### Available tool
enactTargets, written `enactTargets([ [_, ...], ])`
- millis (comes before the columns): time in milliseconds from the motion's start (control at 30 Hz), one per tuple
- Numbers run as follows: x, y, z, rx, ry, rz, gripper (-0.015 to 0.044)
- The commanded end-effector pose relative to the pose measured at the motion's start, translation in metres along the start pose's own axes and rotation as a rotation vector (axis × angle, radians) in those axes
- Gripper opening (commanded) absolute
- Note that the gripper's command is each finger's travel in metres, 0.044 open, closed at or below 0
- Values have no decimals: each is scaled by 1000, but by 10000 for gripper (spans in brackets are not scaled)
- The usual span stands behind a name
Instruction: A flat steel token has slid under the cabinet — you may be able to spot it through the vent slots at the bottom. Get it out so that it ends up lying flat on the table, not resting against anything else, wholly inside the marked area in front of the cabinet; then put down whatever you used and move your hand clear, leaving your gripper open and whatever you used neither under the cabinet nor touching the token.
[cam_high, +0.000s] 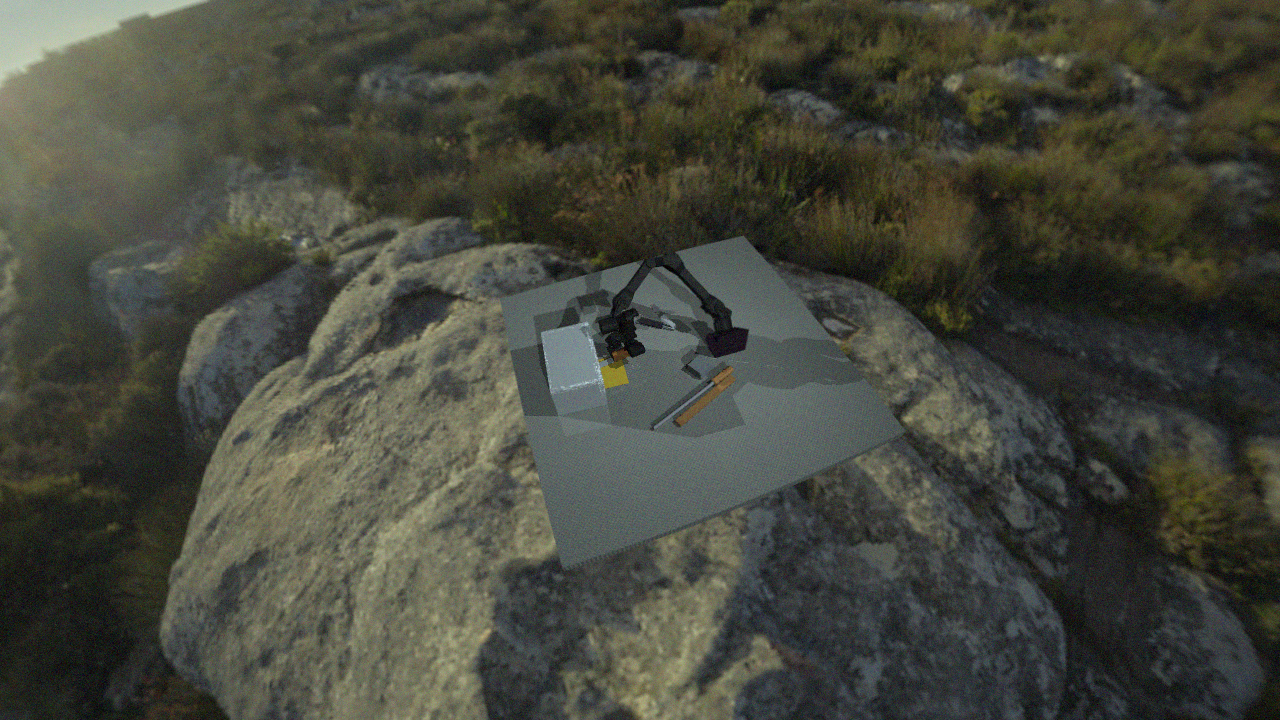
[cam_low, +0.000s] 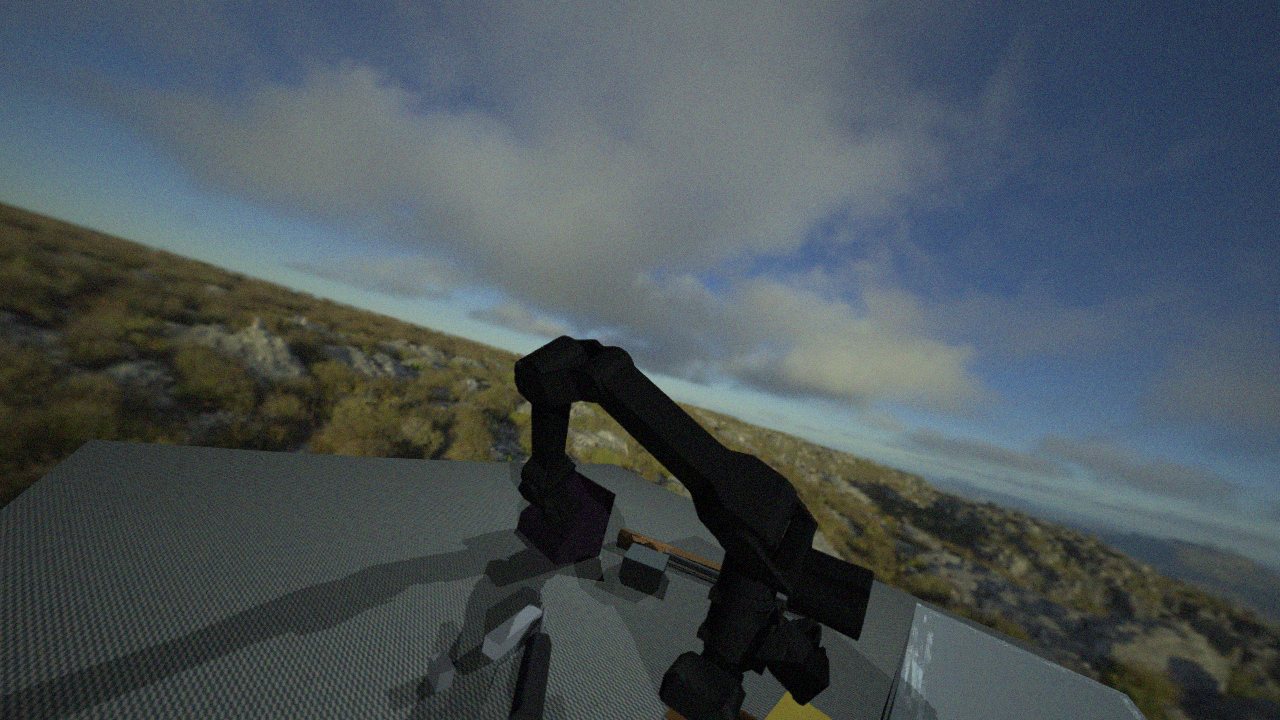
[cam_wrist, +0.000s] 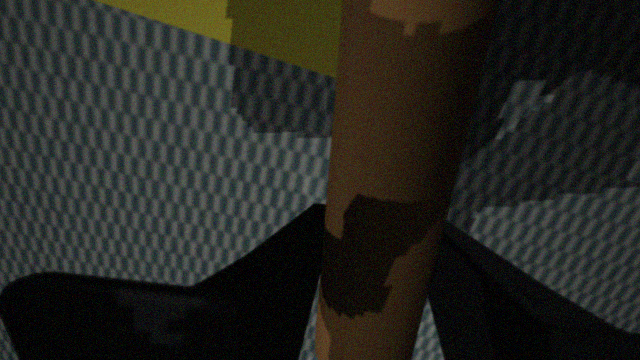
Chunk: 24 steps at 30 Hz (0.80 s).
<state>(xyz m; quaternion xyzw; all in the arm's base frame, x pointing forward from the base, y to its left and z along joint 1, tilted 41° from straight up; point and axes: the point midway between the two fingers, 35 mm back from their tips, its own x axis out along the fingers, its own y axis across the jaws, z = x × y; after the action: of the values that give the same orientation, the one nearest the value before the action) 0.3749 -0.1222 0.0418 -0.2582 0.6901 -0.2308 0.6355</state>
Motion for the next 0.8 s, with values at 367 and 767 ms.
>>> enactTargets([
  [367, 1, 0, -17, -8, 4, 0, 0],
  [767, 1, -1, -29, -9, 4, 0, 0],
])
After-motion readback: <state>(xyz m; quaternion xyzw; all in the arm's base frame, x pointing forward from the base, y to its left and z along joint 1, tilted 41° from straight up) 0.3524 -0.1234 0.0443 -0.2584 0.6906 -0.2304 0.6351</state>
